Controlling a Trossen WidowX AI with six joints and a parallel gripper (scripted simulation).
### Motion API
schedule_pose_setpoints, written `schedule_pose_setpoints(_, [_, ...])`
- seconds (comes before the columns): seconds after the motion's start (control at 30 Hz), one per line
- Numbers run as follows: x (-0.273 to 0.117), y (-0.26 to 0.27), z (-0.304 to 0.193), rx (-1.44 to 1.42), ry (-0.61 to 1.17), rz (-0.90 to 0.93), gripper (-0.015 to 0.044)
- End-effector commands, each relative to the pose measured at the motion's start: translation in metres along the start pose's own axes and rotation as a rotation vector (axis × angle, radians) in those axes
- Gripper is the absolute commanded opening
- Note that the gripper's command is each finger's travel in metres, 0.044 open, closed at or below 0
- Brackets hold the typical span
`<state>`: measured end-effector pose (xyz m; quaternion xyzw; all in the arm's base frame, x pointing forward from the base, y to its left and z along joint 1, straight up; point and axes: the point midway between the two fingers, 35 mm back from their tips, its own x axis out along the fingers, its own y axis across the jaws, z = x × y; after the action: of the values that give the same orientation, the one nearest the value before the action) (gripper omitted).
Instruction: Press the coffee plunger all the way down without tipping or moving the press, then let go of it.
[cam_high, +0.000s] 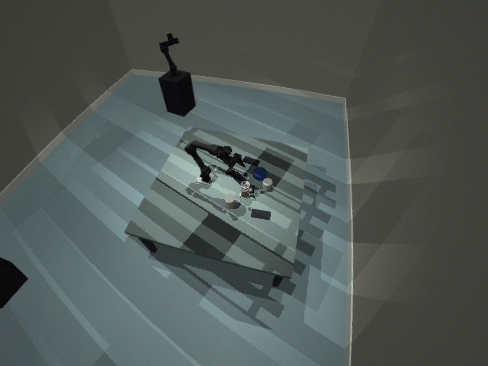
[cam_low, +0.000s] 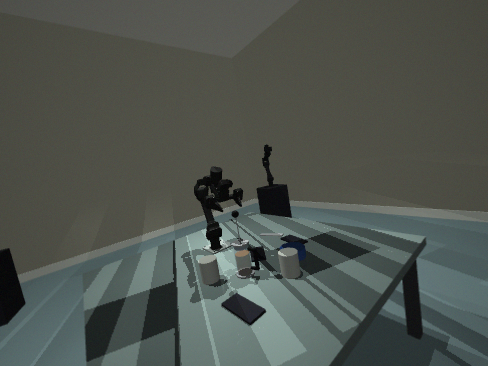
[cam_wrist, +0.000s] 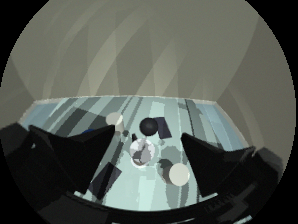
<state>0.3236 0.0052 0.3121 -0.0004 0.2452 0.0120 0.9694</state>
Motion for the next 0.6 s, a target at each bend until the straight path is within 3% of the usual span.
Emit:
schedule_pose_setpoints(0.0, [0.007, -0.001, 0.000, 0.002, 0.002, -0.006, 0.0440])
schedule_pose_setpoints(0.57, [0.034, -0.001, -0.001, 0.002, -0.001, -0.006, 0.0440])
